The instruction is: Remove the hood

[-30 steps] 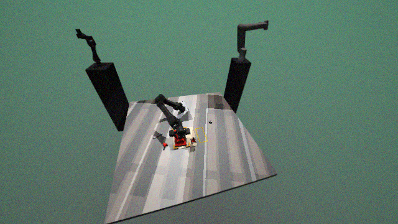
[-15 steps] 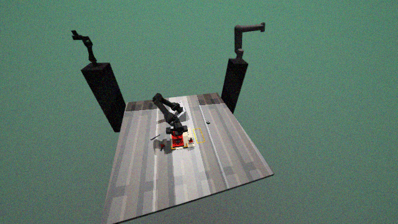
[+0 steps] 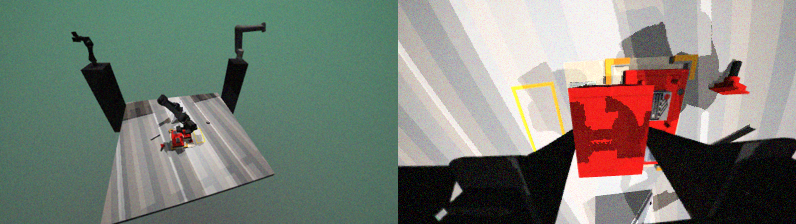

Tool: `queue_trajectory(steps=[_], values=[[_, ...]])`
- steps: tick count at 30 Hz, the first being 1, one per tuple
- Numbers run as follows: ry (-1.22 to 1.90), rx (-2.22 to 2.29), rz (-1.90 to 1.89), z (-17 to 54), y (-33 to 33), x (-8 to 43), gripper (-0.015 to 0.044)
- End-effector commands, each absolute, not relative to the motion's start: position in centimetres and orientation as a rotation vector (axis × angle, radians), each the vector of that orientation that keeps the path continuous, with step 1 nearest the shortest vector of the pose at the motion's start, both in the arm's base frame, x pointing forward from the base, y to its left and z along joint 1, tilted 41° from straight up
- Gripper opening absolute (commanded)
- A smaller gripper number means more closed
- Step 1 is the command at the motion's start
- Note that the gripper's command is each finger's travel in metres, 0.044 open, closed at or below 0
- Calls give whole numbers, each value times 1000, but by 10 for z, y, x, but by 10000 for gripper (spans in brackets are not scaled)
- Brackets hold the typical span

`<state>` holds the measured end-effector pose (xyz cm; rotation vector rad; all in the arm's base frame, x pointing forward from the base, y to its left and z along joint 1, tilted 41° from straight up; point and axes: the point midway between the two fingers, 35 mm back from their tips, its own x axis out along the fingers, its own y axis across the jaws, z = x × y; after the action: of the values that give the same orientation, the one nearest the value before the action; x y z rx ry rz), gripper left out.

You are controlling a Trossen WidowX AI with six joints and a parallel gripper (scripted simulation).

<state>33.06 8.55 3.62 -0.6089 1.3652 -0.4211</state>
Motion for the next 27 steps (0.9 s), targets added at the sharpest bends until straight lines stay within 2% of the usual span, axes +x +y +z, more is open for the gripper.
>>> queue_trajectory(steps=[1,17,27], values=[[1359,-599,-415,22,107,326,0],[1353,-608,-433,-45,176,280,0],[1351,-609,-437,-54,179,276,0]])
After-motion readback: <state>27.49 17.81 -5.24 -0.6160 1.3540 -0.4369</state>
